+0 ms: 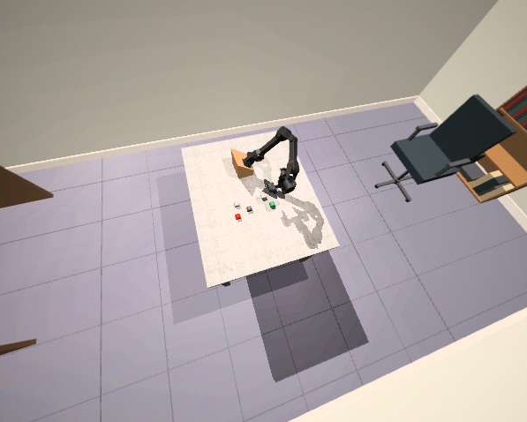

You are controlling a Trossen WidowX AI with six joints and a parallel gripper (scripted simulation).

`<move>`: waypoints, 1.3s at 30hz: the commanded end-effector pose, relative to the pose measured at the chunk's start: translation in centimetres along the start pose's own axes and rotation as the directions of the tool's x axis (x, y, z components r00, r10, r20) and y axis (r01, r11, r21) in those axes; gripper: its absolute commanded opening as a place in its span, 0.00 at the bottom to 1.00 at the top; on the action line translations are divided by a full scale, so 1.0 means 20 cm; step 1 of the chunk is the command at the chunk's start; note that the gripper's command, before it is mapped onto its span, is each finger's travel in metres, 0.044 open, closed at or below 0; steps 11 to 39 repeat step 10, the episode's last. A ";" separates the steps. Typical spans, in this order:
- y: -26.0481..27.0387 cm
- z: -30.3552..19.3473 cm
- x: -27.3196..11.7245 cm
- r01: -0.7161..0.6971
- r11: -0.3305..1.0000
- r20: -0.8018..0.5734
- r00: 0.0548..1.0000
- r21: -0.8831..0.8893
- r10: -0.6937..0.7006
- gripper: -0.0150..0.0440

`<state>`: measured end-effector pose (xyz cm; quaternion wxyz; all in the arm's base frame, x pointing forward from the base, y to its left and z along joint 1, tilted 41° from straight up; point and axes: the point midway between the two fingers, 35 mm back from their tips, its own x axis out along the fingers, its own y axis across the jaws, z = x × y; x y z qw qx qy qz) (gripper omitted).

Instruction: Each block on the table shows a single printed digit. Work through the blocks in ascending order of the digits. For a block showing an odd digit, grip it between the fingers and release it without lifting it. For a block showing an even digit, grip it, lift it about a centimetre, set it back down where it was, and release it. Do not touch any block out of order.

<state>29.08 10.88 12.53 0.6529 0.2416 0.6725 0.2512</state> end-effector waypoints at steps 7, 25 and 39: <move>0.18 -0.23 -0.15 -0.005 1.000 -0.003 1.000 0.001 0.005 0.93; 0.18 -0.23 -0.15 -0.005 1.000 -0.003 1.000 0.001 0.005 0.93; 0.18 -0.23 -0.15 -0.005 1.000 -0.003 1.000 0.001 0.005 0.93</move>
